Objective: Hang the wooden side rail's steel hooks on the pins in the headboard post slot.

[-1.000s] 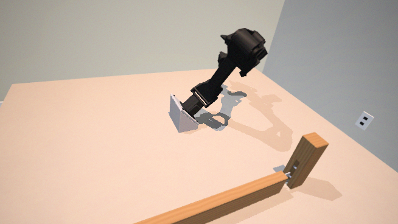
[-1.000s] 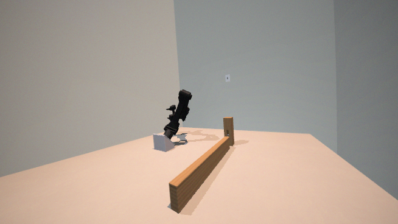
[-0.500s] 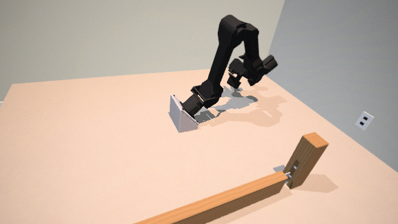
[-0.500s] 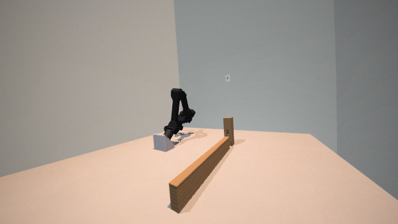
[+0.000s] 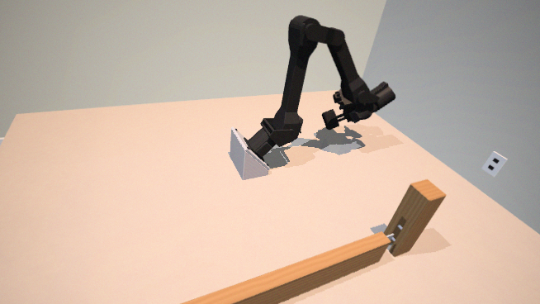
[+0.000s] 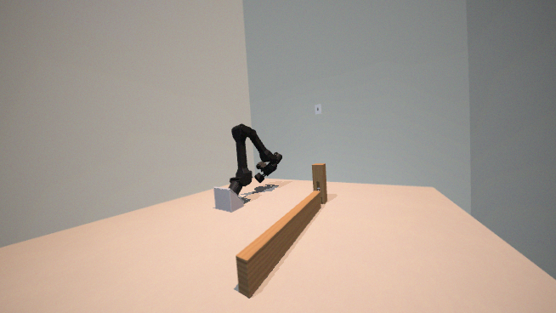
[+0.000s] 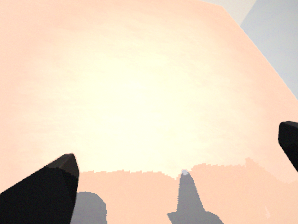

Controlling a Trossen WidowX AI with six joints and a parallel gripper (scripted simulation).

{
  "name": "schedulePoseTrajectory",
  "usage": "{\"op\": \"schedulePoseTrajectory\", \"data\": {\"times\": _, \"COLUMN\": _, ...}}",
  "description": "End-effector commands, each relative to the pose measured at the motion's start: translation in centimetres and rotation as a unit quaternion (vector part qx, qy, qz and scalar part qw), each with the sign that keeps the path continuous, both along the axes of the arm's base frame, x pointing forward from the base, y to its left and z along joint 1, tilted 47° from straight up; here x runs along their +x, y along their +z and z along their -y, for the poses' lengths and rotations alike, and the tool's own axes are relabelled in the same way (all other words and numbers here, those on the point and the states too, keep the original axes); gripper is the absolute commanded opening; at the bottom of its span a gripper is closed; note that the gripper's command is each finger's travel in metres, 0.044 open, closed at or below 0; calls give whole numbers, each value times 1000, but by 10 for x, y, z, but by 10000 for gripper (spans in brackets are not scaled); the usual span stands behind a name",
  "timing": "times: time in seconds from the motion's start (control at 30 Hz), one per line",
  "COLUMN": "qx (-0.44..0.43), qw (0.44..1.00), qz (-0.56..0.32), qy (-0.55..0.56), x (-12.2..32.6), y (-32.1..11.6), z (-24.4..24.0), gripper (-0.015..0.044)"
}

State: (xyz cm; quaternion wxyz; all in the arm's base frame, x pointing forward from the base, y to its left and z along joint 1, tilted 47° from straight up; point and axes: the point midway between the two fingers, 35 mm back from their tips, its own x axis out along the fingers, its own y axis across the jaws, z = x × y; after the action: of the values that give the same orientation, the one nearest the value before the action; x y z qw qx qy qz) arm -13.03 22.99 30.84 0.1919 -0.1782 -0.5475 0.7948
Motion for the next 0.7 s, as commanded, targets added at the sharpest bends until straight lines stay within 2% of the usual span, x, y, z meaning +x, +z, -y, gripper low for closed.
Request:
{"op": "schedulePoseTrajectory", "data": {"times": 0.0, "qx": -102, "qw": 991, "qz": -52, "qy": -69, "x": 28, "y": -5, "z": -18, "gripper": 440}}
{"op": "schedulePoseTrajectory", "data": {"times": 0.13, "qx": -234, "qw": 949, "qz": -142, "qy": -158, "x": 68, "y": -14, "z": -35, "gripper": 440}}
{"op": "schedulePoseTrajectory", "data": {"times": 0.3, "qx": -379, "qw": 837, "qz": -291, "qy": -266, "x": 128, "y": -27, "z": -47, "gripper": 440}}
{"op": "schedulePoseTrajectory", "data": {"times": 0.53, "qx": -500, "qw": 599, "qz": -515, "qy": -355, "x": 207, "y": -44, "z": -40, "gripper": 440}}
{"op": "schedulePoseTrajectory", "data": {"times": 0.67, "qx": -540, "qw": 426, "qz": -636, "qy": -351, "x": 239, "y": -56, "z": -28, "gripper": 440}}
